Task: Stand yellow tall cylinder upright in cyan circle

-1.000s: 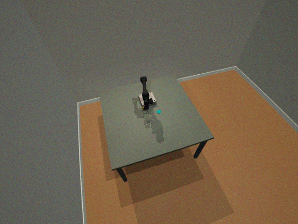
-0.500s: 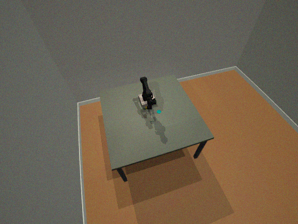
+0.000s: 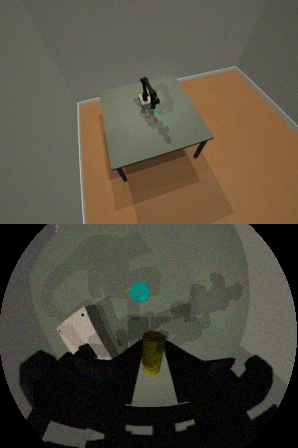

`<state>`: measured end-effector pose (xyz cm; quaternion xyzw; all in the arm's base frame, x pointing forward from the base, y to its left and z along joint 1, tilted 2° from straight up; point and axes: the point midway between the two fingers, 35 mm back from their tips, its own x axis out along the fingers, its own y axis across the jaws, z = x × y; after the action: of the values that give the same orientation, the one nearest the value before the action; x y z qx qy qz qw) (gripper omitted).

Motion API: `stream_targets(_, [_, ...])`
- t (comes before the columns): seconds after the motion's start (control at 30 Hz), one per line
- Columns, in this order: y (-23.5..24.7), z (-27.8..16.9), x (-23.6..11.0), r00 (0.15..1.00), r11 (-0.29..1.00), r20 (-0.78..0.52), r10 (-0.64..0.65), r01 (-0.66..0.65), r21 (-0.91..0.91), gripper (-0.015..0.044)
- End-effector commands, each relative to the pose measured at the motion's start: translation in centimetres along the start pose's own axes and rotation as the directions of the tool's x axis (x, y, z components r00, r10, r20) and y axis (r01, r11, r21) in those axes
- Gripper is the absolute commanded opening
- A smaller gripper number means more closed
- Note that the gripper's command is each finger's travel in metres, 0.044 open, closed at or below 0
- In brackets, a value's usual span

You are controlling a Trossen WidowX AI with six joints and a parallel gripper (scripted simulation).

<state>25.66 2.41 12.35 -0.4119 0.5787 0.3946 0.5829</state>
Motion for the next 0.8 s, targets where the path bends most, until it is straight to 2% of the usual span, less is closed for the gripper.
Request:
stream_targets(0.0, [0.2, 1.2, -0.1, 1.000, 1.000, 0.006, 0.004, -0.004, 0.012, 0.0105])
stream_targets(0.77, [2.7, 7.6, -0.6, 1.000, 0.997, 0.006, 0.022, -0.022, 0.073, 0.0105])
